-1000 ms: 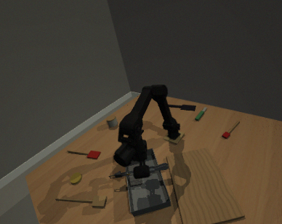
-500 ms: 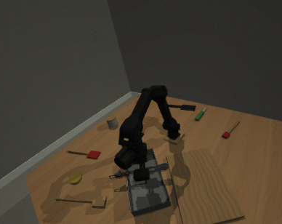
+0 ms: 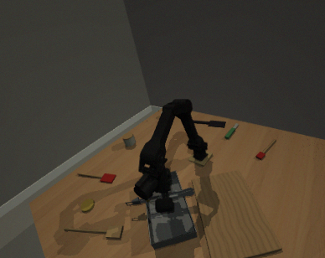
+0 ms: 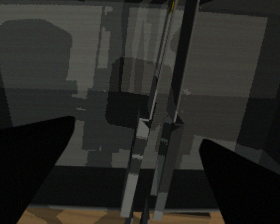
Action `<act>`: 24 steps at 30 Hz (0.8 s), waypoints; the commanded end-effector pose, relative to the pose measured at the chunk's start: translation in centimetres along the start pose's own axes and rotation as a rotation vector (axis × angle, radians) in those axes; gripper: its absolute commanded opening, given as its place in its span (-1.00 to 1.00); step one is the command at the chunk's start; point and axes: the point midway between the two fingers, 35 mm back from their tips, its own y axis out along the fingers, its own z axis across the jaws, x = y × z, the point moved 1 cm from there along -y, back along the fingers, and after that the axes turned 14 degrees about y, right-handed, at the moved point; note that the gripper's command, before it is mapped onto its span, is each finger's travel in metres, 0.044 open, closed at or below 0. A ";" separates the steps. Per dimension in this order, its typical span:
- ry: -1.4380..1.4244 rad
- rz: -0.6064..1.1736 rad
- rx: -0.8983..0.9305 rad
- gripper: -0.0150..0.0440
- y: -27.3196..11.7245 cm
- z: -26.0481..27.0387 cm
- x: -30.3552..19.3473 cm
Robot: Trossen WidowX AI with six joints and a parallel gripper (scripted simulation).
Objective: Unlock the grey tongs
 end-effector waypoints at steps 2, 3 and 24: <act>-0.004 -0.001 -0.007 1.00 1.0 -0.2 0.0; -0.004 -0.001 -0.007 1.00 1.2 -0.2 0.0; 0.002 0.000 -0.002 0.38 2.7 -0.2 -0.1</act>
